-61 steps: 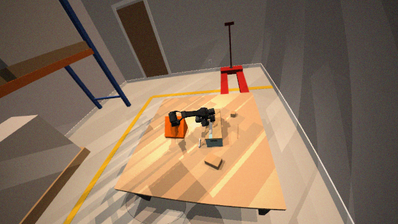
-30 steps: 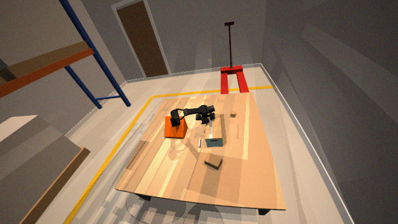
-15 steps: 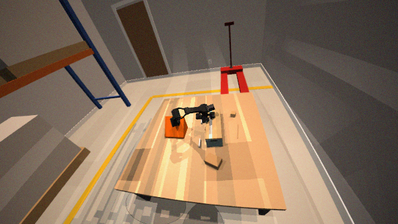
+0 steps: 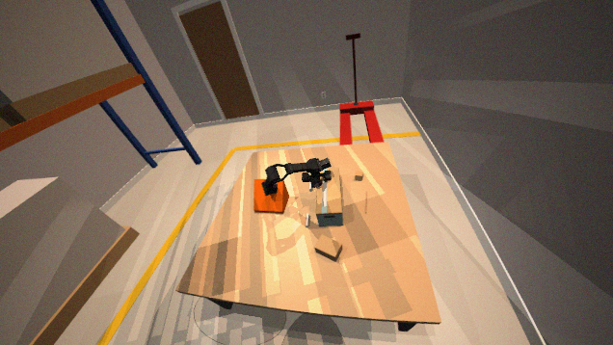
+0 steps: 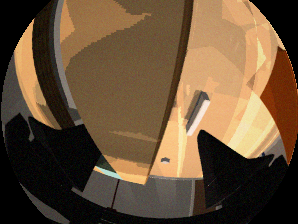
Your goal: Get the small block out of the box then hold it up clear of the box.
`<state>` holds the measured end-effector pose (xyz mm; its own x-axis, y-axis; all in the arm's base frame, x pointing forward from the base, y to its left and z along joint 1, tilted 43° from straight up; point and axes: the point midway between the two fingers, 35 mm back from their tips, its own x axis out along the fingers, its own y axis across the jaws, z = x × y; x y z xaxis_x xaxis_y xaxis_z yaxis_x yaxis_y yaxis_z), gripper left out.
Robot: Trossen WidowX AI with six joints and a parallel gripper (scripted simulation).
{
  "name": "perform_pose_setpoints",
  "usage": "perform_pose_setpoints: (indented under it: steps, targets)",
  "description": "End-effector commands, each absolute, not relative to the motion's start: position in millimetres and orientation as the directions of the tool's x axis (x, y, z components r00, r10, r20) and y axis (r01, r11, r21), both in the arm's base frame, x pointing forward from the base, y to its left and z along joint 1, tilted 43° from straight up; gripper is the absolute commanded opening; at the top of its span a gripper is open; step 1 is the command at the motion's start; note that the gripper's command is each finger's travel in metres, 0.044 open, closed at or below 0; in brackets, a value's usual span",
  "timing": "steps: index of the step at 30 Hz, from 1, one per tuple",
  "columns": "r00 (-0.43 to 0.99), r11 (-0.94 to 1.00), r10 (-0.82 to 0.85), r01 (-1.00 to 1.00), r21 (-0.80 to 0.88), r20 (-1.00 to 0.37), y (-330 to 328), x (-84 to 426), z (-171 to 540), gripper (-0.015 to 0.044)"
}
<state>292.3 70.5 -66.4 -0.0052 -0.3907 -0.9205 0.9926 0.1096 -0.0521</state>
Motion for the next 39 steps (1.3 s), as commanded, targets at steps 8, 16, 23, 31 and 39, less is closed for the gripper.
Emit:
perform_pose_setpoints:
  steps: [8,16,23,31,39]
  targets:
    - [-0.011,0.105,-0.387,0.993,-0.056,-0.922,79.8,290.1,-76.4,0.04]
    - [-0.011,0.105,-0.386,0.993,-0.055,-0.922,85.7,289.2,-81.7,0.04]
    - [-0.011,0.106,-0.386,0.993,-0.056,-0.922,91.7,289.5,-76.5,0.04]
    - [-0.012,0.109,-0.39,0.992,-0.06,-0.921,127.5,286.5,-33.9,0.04]
    - [-0.013,0.113,-0.397,0.992,-0.063,-0.918,124.0,286.3,-37.0,0.04]
